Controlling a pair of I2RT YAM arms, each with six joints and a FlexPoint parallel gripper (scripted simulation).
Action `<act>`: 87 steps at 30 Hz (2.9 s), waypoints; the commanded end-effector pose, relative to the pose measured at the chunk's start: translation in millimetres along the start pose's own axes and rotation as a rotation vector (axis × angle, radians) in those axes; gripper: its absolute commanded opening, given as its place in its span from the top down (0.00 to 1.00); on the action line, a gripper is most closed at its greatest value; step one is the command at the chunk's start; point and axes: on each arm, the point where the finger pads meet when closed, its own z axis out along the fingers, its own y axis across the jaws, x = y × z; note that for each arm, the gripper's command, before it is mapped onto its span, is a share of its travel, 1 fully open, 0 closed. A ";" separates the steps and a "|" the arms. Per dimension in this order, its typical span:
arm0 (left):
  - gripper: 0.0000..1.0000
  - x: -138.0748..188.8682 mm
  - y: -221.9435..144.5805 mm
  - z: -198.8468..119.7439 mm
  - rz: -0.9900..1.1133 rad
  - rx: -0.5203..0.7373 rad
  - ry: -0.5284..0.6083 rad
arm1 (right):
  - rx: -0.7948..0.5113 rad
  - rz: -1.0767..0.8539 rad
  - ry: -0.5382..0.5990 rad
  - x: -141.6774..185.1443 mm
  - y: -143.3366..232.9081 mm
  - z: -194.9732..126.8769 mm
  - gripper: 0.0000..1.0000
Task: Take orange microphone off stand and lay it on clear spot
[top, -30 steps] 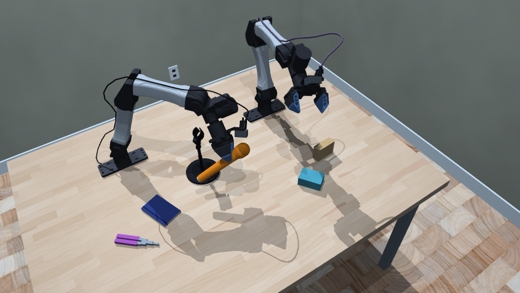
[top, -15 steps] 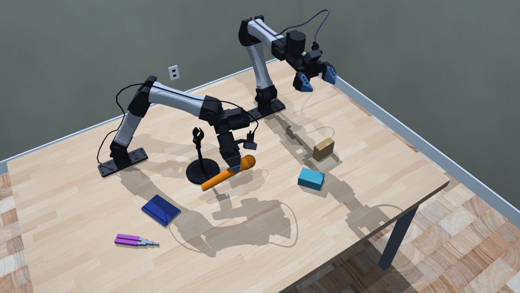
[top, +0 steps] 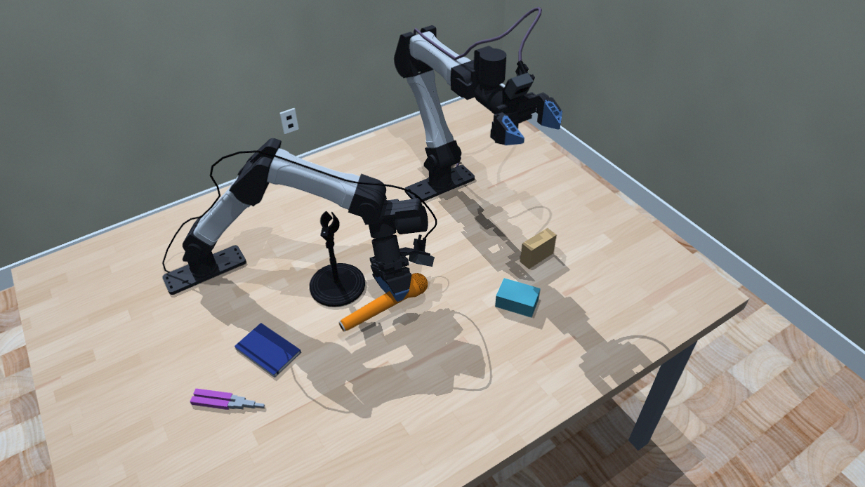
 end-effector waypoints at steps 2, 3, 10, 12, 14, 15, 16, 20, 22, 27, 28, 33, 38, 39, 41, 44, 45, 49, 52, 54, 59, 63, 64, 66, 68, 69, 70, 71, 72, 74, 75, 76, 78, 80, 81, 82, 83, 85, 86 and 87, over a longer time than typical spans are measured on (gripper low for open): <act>0.02 -27.3 -3.2 -2.9 -0.009 0.012 -0.067 | 0.042 -0.014 -0.026 -5.2 -19.4 -22.3 1.00; 0.02 -27.3 -3.2 -2.9 -0.009 0.012 -0.067 | 0.042 -0.014 -0.026 -5.2 -19.4 -22.3 1.00; 0.02 -27.4 -3.0 -2.9 -0.009 0.011 -0.067 | 0.048 0.020 -0.036 -11.8 -16.6 -13.7 1.00; 0.02 -27.4 -3.0 -2.9 -0.009 0.011 -0.067 | 0.045 0.004 -0.035 -13.8 -12.8 -12.1 1.00; 0.02 -27.4 -3.0 -2.9 -0.009 0.011 -0.067 | 0.022 -0.014 -0.007 -7.1 -2.6 -1.3 1.00; 0.02 -27.4 -3.0 -2.9 -0.009 0.011 -0.067 | 0.036 -0.003 -0.022 -9.8 -9.1 -7.4 1.00; 0.02 -27.4 -3.0 -2.9 -0.009 0.011 -0.067 | 0.039 0.000 -0.026 -10.7 -10.8 -8.5 1.00; 0.02 -27.4 -3.0 -2.9 -0.009 0.011 -0.067 | 0.040 0.011 -0.021 -3.7 -15.3 -9.1 1.00; 0.02 -27.3 -3.0 -2.9 -0.010 0.011 -0.067 | 0.051 0.018 -0.034 -7.2 -19.7 -13.4 1.00; 0.02 -27.3 -3.0 -2.9 -0.010 0.011 -0.067 | 0.028 -0.009 -0.009 -8.0 -0.8 6.0 1.00; 0.02 -27.3 -3.0 -2.9 -0.010 0.011 -0.067 | 0.039 -0.003 -0.023 -8.9 -4.0 -1.2 1.00; 0.02 -27.3 -3.0 -2.9 -0.010 0.011 -0.067 | 0.046 -0.004 -0.031 -13.1 -1.3 0.5 1.00; 0.02 -27.3 -3.0 -2.9 -0.010 0.011 -0.067 | 0.034 -0.001 -0.011 -8.8 3.3 14.2 1.00; 0.02 -27.3 -3.0 -2.9 -0.010 0.011 -0.067 | 0.019 -0.006 0.008 -5.6 8.1 26.5 1.00; 0.02 -27.3 -3.0 -2.9 -0.010 0.011 -0.067 | 0.031 0.001 -0.005 -5.0 3.5 21.3 1.00; 0.02 -27.3 -3.0 -2.9 -0.010 0.011 -0.067 | 0.048 0.019 -0.018 -6.2 -3.0 14.9 1.00; 0.02 -27.3 -3.0 -2.9 -0.010 0.011 -0.067 | 0.055 0.016 -0.029 -10.1 -3.3 12.0 1.00; 0.02 -27.3 -3.0 -2.9 -0.010 0.011 -0.067 | 0.025 -0.021 0.001 -12.9 20.0 32.2 1.00; 0.02 -27.3 -3.0 -2.9 -0.010 0.011 -0.067 | 0.075 0.022 -0.057 -18.2 -6.6 0.2 1.00; 0.02 -27.3 -3.0 -2.9 -0.010 0.011 -0.067 | 0.075 0.022 -0.057 -18.2 -6.6 0.2 1.00; 0.02 -27.3 -3.0 -2.9 -0.010 0.011 -0.067 | 0.047 0.020 -0.013 -7.4 1.2 24.8 1.00; 0.02 -27.3 -3.0 -2.9 -0.010 0.011 -0.067 | 0.036 0.005 -0.002 -12.3 11.3 35.1 1.00; 0.02 -27.3 -3.0 -2.9 -0.010 0.011 -0.067 | 0.034 0.000 -0.001 -11.1 13.9 33.1 1.00; 0.02 -27.3 -3.0 -2.9 -0.010 0.011 -0.067 | 0.040 -0.006 -0.012 -12.2 14.8 24.8 1.00; 0.02 -27.3 -3.0 -2.9 -0.010 0.011 -0.067 | 0.041 -0.001 -0.013 -18.0 14.5 30.2 1.00; 0.02 -27.3 -3.0 -2.9 -0.010 0.011 -0.067 | 0.060 0.010 -0.035 -18.3 4.4 17.0 1.00; 0.02 -27.3 -3.0 -2.9 -0.010 0.011 -0.067 | 0.060 0.010 -0.035 -18.3 4.4 17.0 1.00; 0.02 -27.3 -3.0 -2.9 -0.010 0.011 -0.067 | 0.060 0.010 -0.035 -18.3 4.4 17.0 1.00; 0.02 -27.3 -3.0 -2.9 -0.010 0.011 -0.067 | 0.054 0.017 -0.016 -11.1 4.4 26.4 1.00; 0.02 -27.3 -3.0 -2.9 -0.010 0.011 -0.067 | 0.066 0.026 -0.029 -13.2 -2.4 18.9 0.11; 0.02 -27.3 -3.0 -2.9 -0.010 0.011 -0.067 | 0.063 0.020 -0.028 -14.0 -0.1 17.9 0.11; 0.02 -27.3 -3.0 -2.9 -0.010 0.011 -0.067 | 0.050 0.013 -0.023 -12.4 3.1 18.5 0.11; 0.02 -27.3 -3.0 -2.9 -0.010 0.011 -0.067 | 0.006 -0.017 0.016 -5.3 22.1 34.6 0.11; 0.02 -27.3 -3.0 -2.9 -0.010 0.011 -0.067 | -0.002 -0.027 0.025 -4.3 26.6 39.6 0.11; 0.02 -27.3 -3.0 -2.9 -0.010 0.011 -0.067 | -0.002 -0.027 0.025 -4.3 26.6 39.6 0.11; 0.02 -27.3 -3.0 -2.9 -0.010 0.011 -0.067 | -0.002 -0.027 0.025 -4.3 26.6 39.6 0.11; 0.02 -27.3 -3.0 -2.9 -0.010 0.011 -0.067 | -0.002 -0.027 0.025 -4.3 26.6 39.6 0.11; 0.02 -27.3 -3.0 -2.9 -0.010 0.011 -0.067 | -0.002 -0.027 0.025 -4.3 26.6 39.6 0.11; 0.02 -27.3 -3.0 -2.9 -0.010 0.011 -0.067 | -0.002 -0.027 0.025 -4.3 26.6 39.6 0.11; 0.02 -27.3 -3.0 -2.9 -0.010 0.011 -0.067 | -0.002 -0.027 0.025 -4.3 26.6 39.6 0.11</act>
